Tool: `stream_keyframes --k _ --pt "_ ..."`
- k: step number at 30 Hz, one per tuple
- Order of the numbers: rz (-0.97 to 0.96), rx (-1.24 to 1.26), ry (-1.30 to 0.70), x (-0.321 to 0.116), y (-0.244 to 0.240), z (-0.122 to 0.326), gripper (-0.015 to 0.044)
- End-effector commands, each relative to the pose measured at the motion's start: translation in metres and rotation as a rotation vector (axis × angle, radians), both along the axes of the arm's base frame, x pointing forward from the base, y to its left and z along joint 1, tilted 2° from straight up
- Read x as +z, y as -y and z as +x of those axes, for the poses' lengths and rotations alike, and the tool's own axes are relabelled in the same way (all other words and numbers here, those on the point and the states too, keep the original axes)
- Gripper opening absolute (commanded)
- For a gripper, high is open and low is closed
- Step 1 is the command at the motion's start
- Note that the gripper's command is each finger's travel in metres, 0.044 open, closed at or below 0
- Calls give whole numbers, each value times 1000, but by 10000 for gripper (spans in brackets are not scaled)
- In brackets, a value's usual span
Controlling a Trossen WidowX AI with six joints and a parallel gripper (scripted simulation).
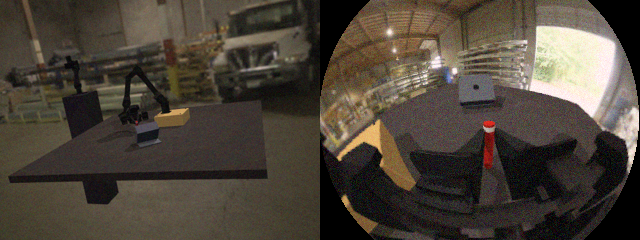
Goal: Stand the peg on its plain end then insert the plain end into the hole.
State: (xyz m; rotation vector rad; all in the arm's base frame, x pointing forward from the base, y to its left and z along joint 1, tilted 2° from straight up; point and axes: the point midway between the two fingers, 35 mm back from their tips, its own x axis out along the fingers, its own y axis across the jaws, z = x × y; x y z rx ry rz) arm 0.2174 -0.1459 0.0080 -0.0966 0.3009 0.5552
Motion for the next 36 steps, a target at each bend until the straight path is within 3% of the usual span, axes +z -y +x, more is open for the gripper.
stream_keyframes --k 1,36 --pt "-1 0 0 -2 0 0 49" --pt "16 -6 -3 -7 2 -4 49"
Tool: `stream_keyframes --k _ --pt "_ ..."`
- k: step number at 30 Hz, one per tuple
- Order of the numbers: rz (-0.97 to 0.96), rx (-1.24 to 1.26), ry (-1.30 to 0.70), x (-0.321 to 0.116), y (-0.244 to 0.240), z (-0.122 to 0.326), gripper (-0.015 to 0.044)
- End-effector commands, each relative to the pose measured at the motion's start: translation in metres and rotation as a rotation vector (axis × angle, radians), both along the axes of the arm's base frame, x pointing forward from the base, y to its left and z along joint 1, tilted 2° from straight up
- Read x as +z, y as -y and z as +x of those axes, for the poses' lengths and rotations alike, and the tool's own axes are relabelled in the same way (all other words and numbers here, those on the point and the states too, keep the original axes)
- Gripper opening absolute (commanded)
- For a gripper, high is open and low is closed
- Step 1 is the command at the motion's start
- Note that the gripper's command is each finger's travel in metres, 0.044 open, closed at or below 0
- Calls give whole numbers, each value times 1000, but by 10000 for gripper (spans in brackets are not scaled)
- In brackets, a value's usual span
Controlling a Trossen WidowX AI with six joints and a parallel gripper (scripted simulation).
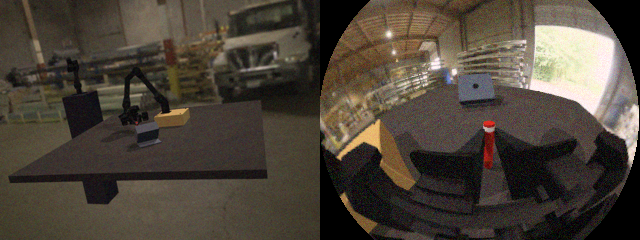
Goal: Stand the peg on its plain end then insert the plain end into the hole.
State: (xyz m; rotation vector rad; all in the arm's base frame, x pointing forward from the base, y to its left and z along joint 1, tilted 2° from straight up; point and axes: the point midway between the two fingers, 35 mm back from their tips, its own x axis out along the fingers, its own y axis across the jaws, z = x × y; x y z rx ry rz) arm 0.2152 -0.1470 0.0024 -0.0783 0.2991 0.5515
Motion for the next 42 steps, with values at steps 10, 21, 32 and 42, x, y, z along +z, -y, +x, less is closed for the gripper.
stream_keyframes --k 10,21,32,42 --pt "6 -4 3 -2 2 -3 49" --pt "14 -9 8 -2 3 -5 49" --pt "22 -15 12 -2 5 -6 49" --pt "30 -20 16 -3 6 -8 49"
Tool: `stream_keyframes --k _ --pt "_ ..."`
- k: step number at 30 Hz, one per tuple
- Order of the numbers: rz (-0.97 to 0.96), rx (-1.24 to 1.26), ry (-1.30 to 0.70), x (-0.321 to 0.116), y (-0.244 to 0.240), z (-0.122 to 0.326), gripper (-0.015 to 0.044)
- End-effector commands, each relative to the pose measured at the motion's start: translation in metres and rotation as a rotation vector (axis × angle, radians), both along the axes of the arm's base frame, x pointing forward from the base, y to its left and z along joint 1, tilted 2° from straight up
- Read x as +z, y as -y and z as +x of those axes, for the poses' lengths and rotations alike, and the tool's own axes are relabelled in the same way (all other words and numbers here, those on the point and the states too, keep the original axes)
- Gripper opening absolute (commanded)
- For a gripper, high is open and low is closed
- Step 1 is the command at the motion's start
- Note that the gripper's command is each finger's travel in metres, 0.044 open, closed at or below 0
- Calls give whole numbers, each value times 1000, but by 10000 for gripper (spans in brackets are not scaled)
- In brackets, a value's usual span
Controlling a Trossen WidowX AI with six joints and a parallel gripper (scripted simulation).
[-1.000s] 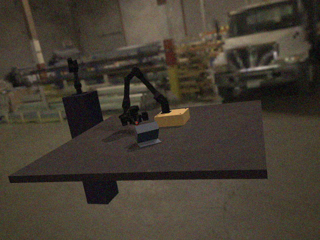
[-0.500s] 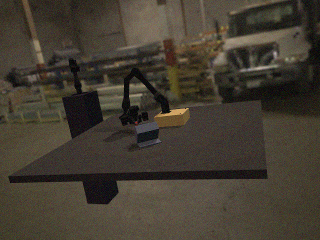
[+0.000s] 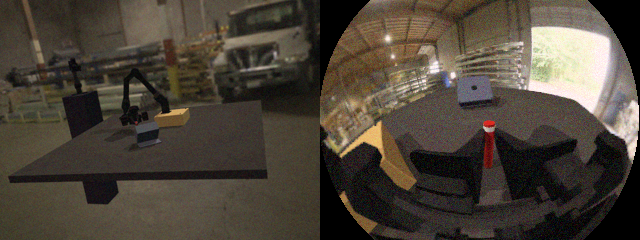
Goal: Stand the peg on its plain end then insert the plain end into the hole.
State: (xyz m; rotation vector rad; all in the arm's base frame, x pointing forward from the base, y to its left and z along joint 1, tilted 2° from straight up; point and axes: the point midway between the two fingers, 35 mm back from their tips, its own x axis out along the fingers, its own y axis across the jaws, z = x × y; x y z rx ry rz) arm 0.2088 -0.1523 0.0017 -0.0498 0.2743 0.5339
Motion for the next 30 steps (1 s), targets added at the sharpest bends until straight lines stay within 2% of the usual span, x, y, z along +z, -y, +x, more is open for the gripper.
stream_keyframes --k 1,30 --pt "0 0 0 -2 1 -2 49" --pt "22 -17 11 -2 4 -6 49"
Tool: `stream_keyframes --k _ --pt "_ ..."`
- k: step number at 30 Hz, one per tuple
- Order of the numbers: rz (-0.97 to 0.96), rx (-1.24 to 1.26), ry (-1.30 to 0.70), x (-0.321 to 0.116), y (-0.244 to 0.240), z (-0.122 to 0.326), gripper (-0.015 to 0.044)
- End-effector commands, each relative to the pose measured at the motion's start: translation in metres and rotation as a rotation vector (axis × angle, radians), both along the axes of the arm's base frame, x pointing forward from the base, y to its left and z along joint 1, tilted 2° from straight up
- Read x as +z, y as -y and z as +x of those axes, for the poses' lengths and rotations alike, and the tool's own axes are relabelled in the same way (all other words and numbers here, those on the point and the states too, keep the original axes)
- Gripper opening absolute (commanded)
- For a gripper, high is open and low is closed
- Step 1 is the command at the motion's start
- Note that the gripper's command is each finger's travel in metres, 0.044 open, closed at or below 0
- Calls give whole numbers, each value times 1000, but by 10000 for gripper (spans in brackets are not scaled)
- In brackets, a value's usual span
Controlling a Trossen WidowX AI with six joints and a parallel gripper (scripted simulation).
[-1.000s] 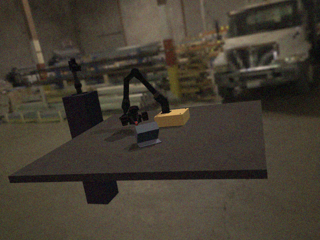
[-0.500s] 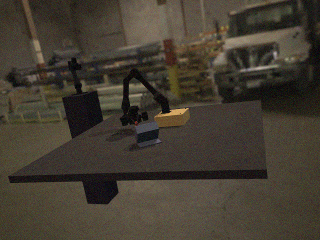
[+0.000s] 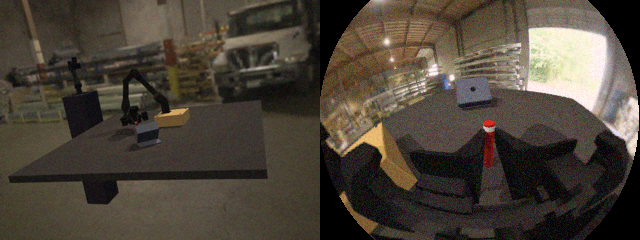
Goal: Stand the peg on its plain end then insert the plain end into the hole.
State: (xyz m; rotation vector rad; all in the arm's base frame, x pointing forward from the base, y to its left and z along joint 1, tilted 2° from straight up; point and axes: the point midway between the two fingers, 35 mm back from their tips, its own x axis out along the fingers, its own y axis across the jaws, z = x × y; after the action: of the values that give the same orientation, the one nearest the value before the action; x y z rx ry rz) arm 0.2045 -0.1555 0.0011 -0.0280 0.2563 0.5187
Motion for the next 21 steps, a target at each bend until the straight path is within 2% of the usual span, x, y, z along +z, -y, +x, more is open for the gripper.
stream_keyframes --k 1,21 --pt "0 0 0 -2 0 -2 49" --pt "15 -13 8 -2 2 -4 49"
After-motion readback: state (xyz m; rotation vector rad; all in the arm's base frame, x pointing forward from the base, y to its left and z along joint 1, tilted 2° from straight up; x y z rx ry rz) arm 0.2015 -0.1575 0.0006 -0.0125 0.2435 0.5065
